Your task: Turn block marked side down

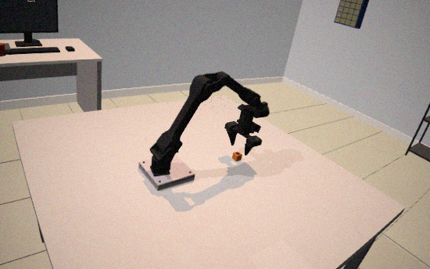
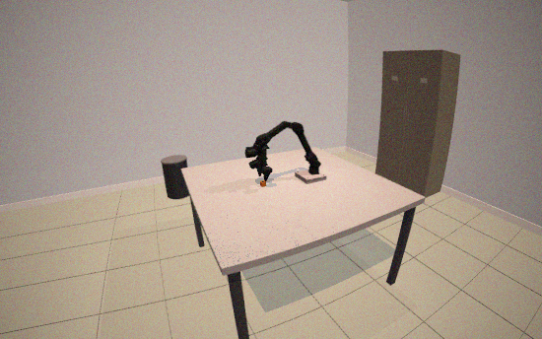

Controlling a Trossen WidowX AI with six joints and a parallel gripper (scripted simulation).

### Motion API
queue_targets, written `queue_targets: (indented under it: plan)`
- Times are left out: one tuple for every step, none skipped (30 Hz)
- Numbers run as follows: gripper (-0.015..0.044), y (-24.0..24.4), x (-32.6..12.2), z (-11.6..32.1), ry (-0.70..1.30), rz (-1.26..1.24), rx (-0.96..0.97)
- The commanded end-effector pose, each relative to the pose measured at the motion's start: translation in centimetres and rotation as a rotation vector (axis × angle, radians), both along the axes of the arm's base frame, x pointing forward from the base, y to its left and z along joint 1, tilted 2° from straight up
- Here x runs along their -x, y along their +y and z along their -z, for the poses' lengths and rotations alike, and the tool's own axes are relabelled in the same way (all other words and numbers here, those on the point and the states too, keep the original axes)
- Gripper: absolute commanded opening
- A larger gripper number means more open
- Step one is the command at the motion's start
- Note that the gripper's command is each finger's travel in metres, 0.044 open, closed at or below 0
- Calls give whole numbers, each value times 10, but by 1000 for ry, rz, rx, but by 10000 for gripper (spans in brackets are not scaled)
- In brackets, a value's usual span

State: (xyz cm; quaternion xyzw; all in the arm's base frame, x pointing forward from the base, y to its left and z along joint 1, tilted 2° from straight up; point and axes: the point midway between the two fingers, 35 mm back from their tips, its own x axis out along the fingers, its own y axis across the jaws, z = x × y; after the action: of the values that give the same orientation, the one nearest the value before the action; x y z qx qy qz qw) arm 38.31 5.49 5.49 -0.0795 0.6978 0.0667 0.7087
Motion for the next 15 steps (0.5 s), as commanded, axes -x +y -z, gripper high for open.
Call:
queue_targets:
  plan:
    - [440, 0, 1, 9, 7, -1, -2]
    - [440, 0, 0, 10, 7, -1, -2]
    - [440, 0, 0, 12, 7, -1, -2]
    - [440, 0, 0, 14, 7, -1, -2]
    - [440, 0, 0, 15, 7, -1, -2]
    - [440, 0, 0, 17, 7, -1, -2]
    - [440, 0, 0, 18, 7, -1, -2]
    - [440, 0, 0, 20, 7, -1, -2]
    - [440, 0, 0, 22, 7, -1, -2]
    - [440, 0, 0, 23, 7, -1, -2]
    - [440, 0, 0, 25, 7, -1, -2]
    - [440, 0, 0, 27, 7, -1, -2]
    - [440, 0, 0, 28, 7, -1, -2]
    - [440, 0, 0, 30, 7, -1, -2]
    - [440, 0, 0, 32, 7, -1, -2]
